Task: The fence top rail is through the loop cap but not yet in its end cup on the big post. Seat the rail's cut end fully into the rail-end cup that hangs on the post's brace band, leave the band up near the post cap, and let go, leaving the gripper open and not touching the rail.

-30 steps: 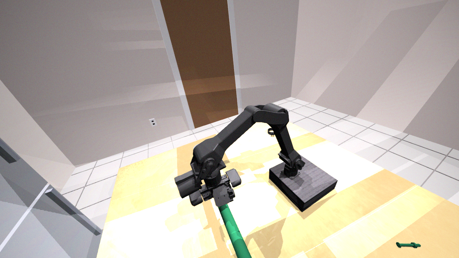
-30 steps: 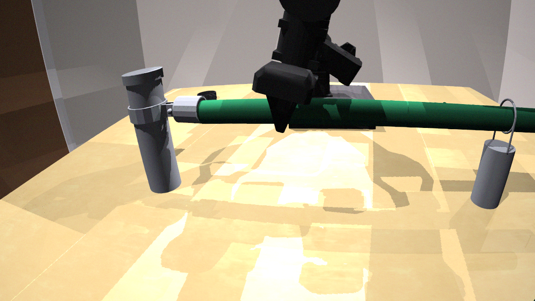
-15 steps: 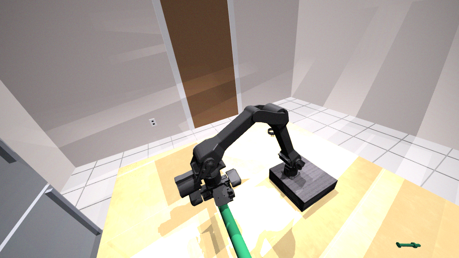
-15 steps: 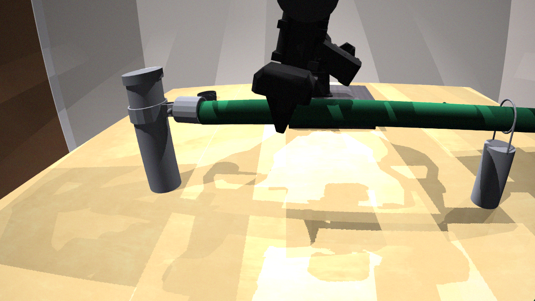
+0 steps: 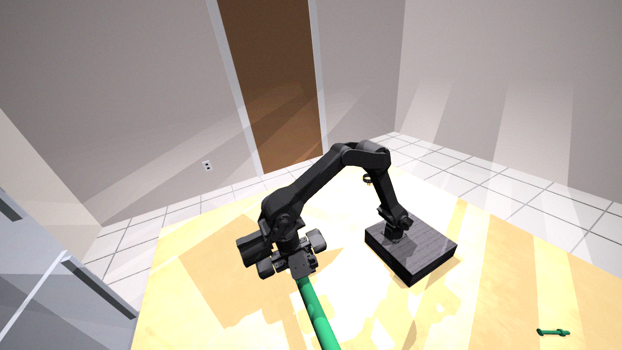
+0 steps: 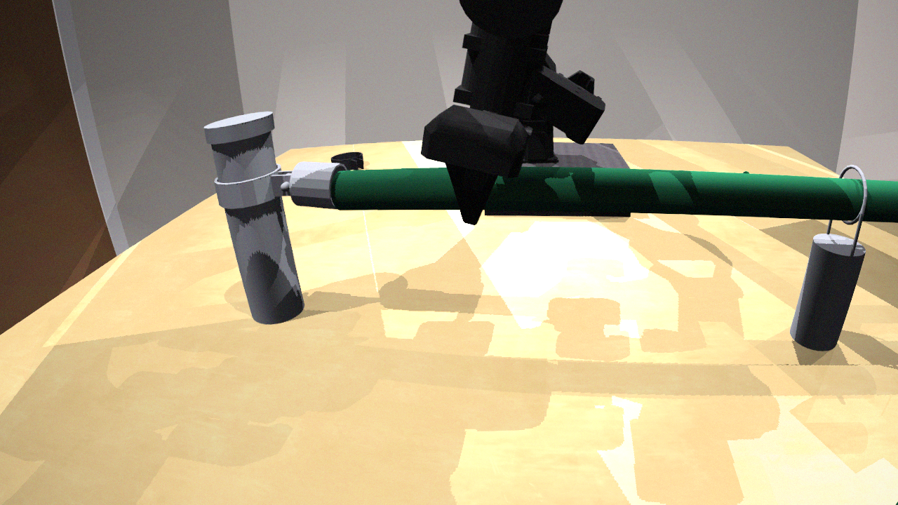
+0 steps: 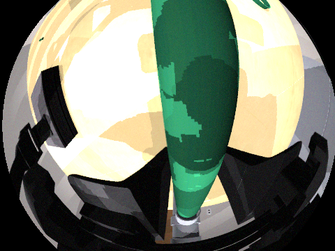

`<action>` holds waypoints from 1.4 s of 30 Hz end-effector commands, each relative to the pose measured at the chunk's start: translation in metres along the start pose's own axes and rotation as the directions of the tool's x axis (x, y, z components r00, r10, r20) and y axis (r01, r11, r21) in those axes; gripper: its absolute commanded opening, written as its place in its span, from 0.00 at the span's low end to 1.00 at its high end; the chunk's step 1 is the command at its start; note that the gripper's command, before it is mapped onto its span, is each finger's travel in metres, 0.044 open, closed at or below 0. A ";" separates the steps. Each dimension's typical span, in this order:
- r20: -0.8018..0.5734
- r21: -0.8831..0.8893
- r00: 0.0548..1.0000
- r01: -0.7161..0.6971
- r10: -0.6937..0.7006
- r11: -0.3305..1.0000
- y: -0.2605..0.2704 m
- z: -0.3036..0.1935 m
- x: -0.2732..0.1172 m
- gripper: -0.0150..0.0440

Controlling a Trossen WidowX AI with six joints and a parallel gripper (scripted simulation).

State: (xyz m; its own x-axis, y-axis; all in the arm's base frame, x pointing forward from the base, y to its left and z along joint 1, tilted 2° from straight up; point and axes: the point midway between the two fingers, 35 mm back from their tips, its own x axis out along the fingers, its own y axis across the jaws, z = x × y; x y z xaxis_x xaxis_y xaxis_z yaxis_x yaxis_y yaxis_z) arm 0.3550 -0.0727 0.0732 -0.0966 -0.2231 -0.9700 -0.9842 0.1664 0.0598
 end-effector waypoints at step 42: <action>-0.022 0.004 1.000 0.005 -0.005 1.000 -0.001 -0.027 -0.003 0.25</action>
State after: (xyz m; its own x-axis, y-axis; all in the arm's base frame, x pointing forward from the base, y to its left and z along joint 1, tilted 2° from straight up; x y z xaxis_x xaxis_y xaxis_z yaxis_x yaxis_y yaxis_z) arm 0.3513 -0.0930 0.0772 -0.1051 -0.2310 -0.9673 -0.9837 0.1670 0.0670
